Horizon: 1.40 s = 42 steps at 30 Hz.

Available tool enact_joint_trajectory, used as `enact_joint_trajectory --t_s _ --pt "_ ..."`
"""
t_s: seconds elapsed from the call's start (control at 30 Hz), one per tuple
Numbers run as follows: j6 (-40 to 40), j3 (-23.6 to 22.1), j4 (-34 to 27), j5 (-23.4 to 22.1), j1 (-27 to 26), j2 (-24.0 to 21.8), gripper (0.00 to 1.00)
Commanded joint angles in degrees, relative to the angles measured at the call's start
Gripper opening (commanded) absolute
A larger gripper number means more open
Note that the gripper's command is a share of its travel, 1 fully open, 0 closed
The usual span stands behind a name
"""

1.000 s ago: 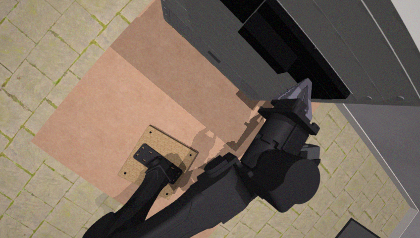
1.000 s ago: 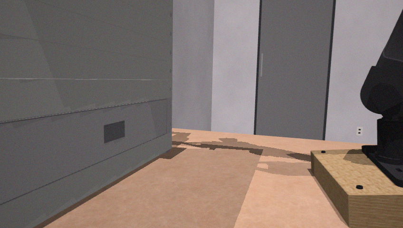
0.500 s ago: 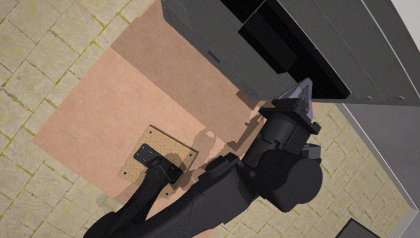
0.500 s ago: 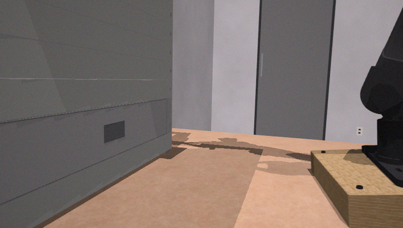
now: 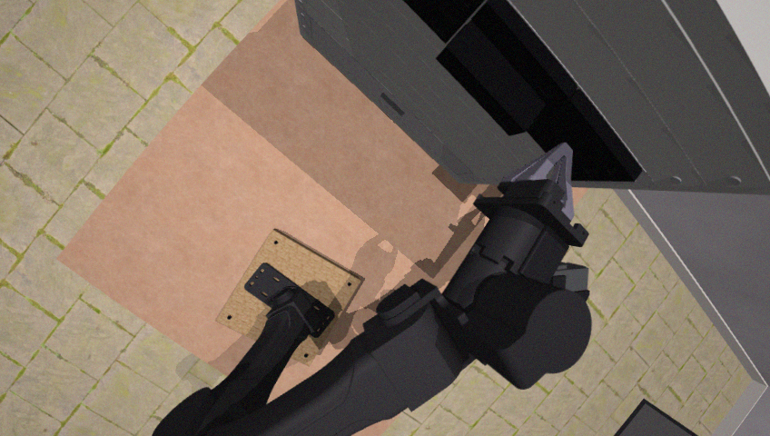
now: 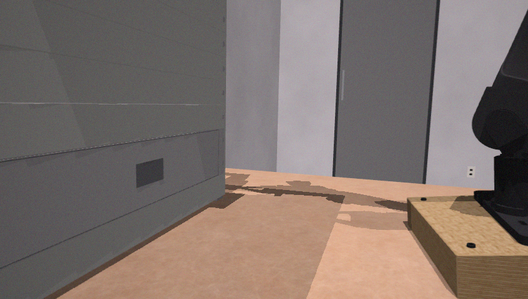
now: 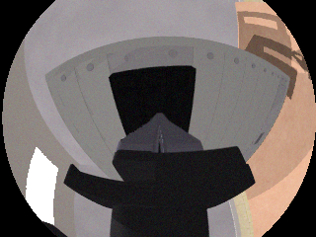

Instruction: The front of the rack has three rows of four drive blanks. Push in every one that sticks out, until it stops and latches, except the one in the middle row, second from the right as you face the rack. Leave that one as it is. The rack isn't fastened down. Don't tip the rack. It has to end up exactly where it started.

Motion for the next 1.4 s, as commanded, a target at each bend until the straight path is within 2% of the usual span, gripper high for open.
enact_joint_trajectory --t_s 0.0,0.23,0.27,0.37,0.57,0.67,0.73,0.9,1.37 --pt "-0.65 3.23 6.33 3.47 -0.98 1.32 0.00" --pt "-0.65 2.51 5.82 2.96 -1.51 0.08 0.00" --pt "-0.62 1.92 5.56 2.80 -1.66 -2.86 0.00" --pt "-0.43 -1.86 4.33 0.49 -3.34 -5.43 0.00" --pt "0.86 -6.59 -0.94 -5.50 -9.55 -14.45 0.00" --pt "1.41 -7.92 -2.64 -8.89 -13.07 -17.76 0.00" --pt "1.61 -7.23 -3.18 -10.52 -14.68 -18.91 0.00" --pt "1.85 -7.89 -3.36 -11.88 -15.87 -17.87 0.00" --pt "1.50 -6.83 -2.08 -11.85 -15.48 -17.83 0.00"
